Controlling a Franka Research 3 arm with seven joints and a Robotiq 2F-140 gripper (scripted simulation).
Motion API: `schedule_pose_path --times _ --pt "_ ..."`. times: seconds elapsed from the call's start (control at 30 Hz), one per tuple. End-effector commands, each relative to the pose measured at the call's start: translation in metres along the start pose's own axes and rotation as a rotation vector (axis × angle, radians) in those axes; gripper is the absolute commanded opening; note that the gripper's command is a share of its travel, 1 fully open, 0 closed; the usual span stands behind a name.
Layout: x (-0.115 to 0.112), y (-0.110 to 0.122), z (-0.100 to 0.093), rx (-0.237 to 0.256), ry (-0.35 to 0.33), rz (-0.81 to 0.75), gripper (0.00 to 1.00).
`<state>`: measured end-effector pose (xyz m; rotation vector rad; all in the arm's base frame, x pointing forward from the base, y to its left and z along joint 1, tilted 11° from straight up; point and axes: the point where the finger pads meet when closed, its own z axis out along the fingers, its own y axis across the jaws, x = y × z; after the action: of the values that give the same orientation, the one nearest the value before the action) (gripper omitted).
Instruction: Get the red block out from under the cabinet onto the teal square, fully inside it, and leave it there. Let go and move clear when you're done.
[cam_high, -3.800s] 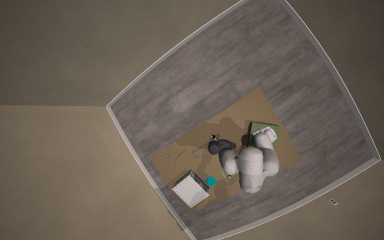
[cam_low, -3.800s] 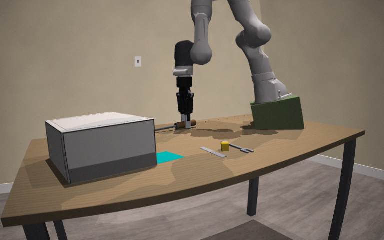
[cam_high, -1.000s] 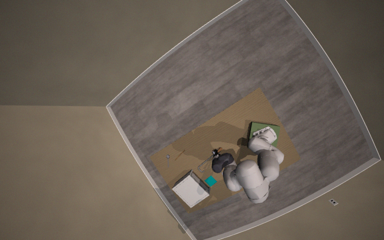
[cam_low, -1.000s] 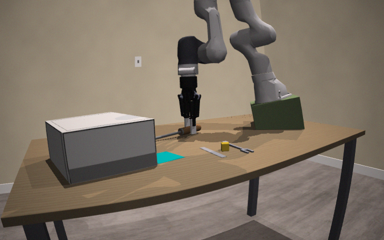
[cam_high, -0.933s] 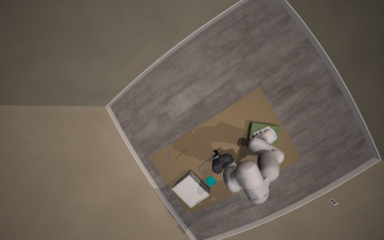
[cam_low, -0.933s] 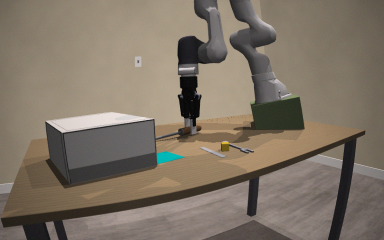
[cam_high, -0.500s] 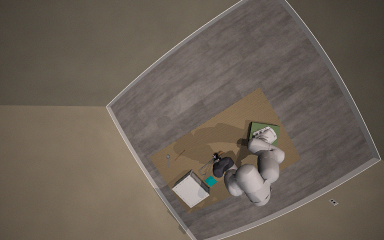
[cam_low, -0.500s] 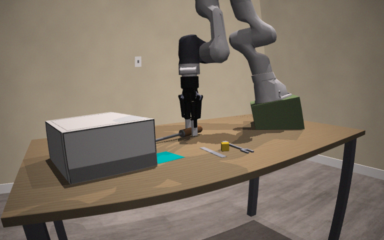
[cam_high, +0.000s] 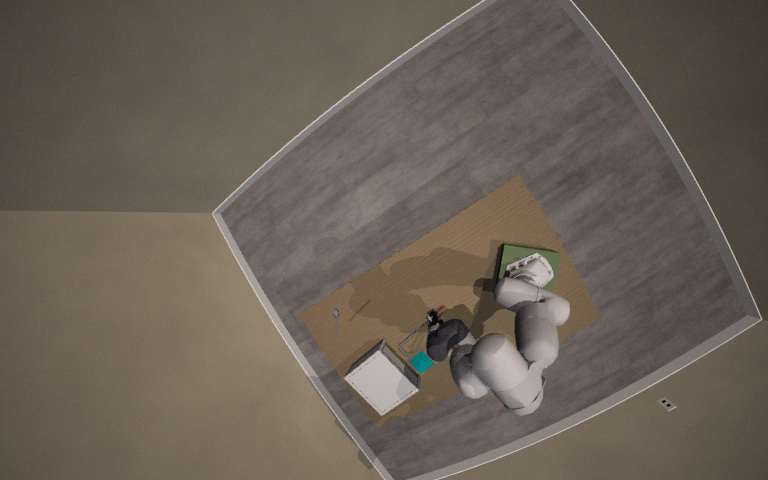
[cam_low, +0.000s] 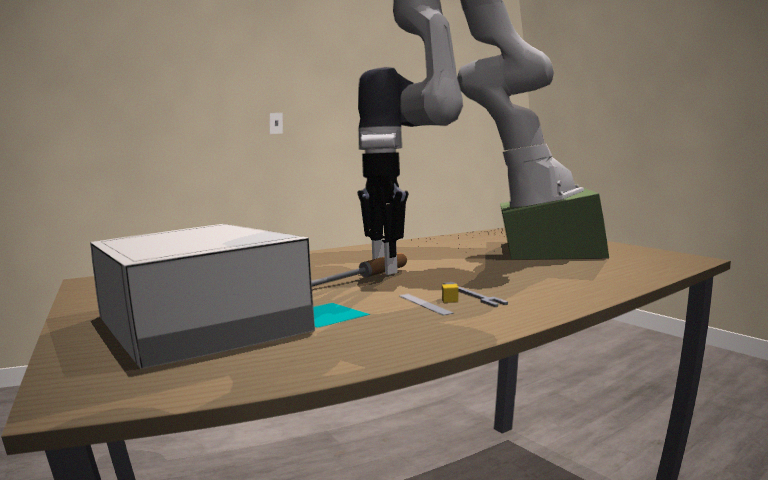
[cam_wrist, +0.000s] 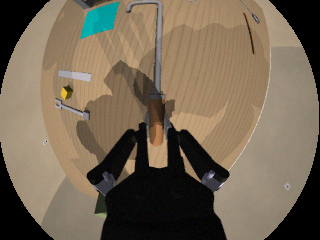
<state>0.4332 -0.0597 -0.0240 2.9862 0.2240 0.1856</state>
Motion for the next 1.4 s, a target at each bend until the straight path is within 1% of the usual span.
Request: schedule_pose_path --times 0.0,0.33,1.37 --pt "0.0047 -0.0026 -0.001 -0.002 0.004 0.02 0.0" --pt "0.0071 -0.0061 -0.001 -0.002 0.004 0.017 0.0" --pt "0.0072 -0.0062 -0.001 -0.002 0.004 0.017 0.0"
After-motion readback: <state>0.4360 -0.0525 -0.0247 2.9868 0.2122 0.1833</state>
